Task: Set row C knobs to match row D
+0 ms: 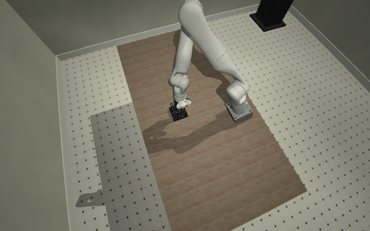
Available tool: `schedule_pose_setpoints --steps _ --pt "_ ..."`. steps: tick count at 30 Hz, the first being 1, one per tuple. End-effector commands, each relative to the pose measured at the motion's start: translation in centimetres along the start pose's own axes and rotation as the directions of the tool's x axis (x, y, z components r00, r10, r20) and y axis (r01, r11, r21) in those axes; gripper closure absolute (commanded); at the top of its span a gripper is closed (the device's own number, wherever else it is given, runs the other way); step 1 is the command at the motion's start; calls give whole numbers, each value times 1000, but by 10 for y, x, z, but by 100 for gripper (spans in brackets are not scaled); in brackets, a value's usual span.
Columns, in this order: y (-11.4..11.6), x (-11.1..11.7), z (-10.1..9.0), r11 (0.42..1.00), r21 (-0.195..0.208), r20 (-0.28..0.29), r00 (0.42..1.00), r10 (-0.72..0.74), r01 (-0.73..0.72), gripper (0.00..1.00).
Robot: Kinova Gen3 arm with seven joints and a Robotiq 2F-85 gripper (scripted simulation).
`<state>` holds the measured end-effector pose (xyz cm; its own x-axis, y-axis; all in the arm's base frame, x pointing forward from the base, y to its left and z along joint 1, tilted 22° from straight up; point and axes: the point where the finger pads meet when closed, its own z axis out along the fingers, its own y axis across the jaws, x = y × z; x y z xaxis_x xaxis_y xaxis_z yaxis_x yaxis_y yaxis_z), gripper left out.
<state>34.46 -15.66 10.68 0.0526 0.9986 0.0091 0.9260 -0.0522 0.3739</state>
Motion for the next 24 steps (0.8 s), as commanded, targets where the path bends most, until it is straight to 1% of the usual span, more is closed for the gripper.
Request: schedule_pose_setpoints --steps 1,12,24 --pt "1 6 5 1000 -5 -9 1000 -5 5 81" --pt "1 6 15 1000 -5 -9 1000 -5 5 81" --pt "1 7 18 1000 -5 -10 1000 -5 5 81"
